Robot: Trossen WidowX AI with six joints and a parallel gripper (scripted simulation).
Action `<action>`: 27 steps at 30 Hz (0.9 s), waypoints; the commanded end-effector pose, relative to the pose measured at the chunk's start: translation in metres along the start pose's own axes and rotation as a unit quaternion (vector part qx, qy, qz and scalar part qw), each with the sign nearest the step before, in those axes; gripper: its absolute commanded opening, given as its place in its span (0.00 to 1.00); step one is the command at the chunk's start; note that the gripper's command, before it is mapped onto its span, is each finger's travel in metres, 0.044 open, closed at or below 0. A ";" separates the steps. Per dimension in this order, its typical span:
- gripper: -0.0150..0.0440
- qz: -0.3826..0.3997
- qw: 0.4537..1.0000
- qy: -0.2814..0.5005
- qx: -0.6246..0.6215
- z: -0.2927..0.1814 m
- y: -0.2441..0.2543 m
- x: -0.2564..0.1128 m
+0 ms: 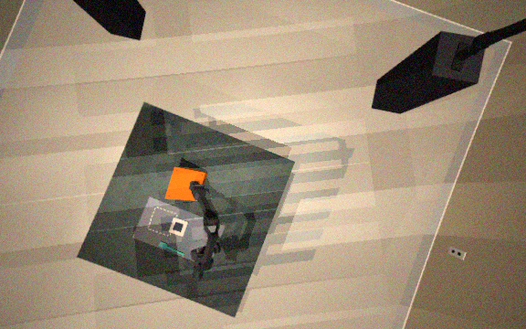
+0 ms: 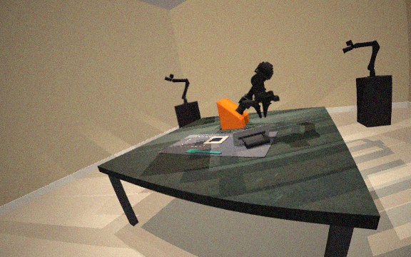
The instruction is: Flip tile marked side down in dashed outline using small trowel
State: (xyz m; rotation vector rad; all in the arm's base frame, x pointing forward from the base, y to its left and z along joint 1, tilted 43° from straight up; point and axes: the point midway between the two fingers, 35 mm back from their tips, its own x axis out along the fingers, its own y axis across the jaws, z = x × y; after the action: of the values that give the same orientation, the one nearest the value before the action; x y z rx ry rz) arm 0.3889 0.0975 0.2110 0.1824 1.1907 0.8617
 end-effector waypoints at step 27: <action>0.42 0.007 1.000 0.000 -0.003 0.007 0.003 0.027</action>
State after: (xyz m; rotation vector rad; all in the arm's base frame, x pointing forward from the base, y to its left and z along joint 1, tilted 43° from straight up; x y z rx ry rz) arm 0.3970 0.1163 0.2009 0.1753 1.1737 0.8738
